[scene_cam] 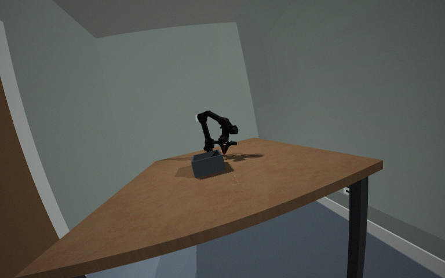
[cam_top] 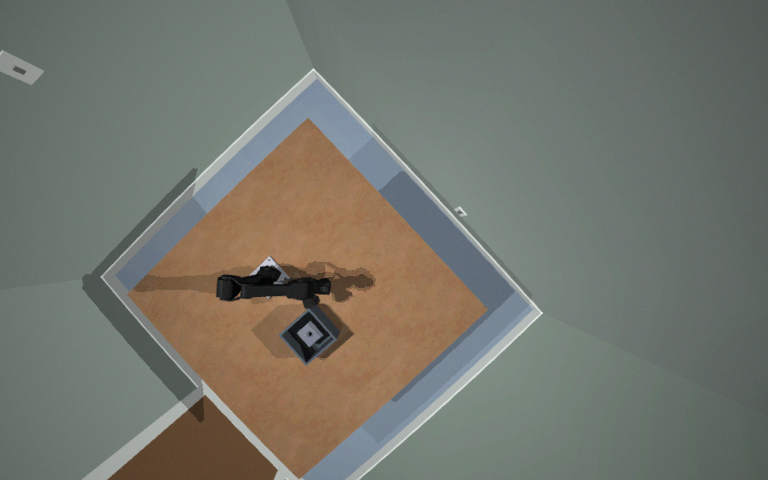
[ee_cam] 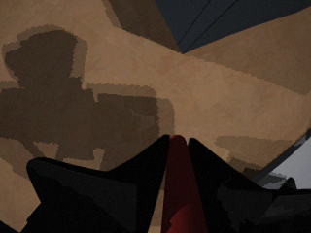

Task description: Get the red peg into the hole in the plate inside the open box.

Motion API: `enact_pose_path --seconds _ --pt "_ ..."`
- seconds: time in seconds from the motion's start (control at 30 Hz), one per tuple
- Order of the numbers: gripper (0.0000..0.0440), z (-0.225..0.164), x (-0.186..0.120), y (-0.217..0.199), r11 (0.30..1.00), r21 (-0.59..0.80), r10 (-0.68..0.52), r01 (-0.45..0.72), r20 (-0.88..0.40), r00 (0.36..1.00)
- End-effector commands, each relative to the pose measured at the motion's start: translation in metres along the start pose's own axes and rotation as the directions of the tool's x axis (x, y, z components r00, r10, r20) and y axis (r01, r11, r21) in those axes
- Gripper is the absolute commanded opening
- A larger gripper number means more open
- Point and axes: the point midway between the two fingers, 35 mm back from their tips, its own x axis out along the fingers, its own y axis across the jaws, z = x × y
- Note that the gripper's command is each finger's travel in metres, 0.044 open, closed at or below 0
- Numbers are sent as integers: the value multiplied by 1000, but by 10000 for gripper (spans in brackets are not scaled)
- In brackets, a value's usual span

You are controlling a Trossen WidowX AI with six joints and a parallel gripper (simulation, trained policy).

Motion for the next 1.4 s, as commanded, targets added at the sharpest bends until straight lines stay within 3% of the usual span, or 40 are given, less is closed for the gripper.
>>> enact_pose_path --seconds 0.0,0.27,0.6,1.0,1.37 --pt "0 18 -21 -4 1000 9 16 -17 48 999" --pt "2 53 -56 -12 995 89 39 -51 124 992" --pt "0 99 -63 -25 971 227 26 -68 181 983" --pt "0 154 -47 -38 942 326 3 -74 212 977" --pt "1 191 -17 -46 945 319 11 -75 197 980"
